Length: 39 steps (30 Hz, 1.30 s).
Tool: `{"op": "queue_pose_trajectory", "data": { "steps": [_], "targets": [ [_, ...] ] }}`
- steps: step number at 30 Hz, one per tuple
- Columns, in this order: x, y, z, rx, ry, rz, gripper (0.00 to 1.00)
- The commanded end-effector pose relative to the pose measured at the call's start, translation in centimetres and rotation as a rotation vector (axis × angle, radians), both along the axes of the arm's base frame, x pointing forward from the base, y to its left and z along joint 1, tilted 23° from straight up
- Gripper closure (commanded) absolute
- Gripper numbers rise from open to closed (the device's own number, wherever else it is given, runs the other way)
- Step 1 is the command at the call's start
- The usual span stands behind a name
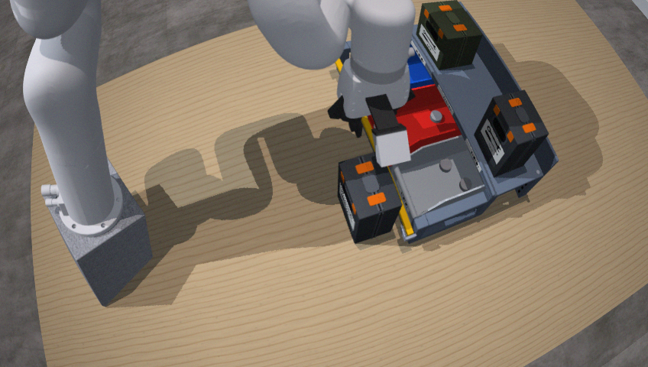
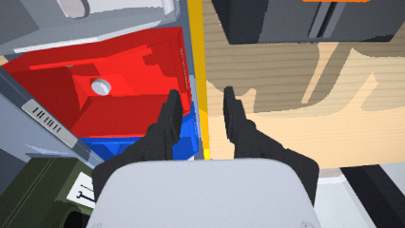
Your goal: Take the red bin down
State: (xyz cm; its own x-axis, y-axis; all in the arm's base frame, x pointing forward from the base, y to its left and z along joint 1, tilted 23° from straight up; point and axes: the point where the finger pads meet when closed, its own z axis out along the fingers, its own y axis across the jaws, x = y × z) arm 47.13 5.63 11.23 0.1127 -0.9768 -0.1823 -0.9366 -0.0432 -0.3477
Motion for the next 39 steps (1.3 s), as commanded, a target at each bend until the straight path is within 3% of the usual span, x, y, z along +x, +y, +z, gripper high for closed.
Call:
{"op": "queue_pose_trajectory", "data": {
  "steps": [1, 39],
  "targets": [
    [0.1, 0.0, 0.2, 0.000, -0.004, 0.000, 0.53],
    [0.7, 0.4, -1.6, 0.000, -0.004, 0.000, 0.53]
  ]
}}
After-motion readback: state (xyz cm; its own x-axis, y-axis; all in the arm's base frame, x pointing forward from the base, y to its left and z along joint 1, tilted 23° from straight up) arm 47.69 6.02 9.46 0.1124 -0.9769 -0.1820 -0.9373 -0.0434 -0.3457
